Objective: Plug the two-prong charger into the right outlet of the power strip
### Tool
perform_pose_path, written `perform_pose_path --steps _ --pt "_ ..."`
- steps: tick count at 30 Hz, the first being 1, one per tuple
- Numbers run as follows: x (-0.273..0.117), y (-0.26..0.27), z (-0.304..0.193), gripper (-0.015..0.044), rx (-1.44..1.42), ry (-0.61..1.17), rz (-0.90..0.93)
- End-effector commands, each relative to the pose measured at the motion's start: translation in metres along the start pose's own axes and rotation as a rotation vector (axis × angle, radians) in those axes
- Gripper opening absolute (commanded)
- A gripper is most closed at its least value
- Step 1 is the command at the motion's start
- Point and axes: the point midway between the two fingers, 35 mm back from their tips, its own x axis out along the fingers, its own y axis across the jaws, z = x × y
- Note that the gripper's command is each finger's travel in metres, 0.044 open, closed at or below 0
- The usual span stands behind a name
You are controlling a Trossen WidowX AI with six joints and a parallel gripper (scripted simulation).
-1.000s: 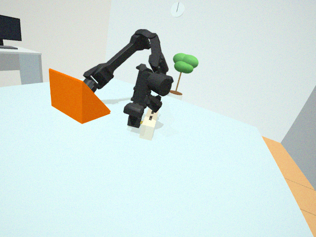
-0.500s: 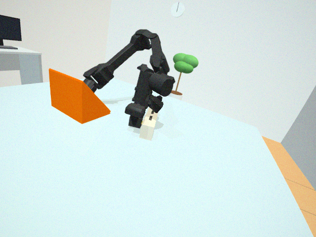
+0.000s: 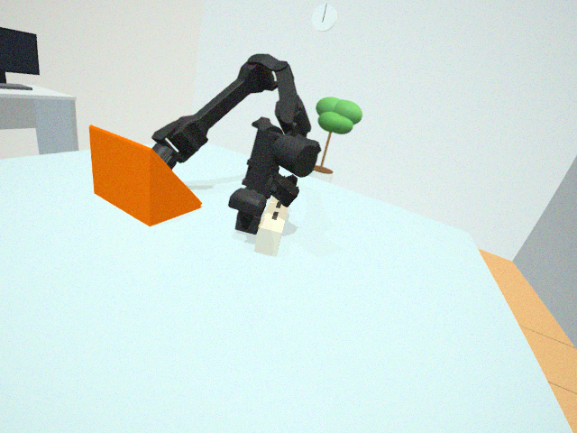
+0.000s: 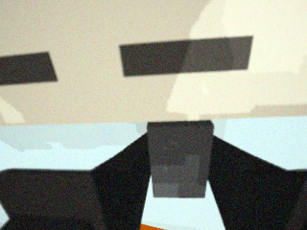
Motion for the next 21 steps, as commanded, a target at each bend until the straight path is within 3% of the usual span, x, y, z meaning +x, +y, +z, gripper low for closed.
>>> perform_pose_path --steps 1,21 --pt "-0.0006 0.0 0.0053 0.0 -0.005 -0.008 -0.001" --pt "-0.001 0.0002 0.0132 0.0 -0.006 -0.009 -0.001"
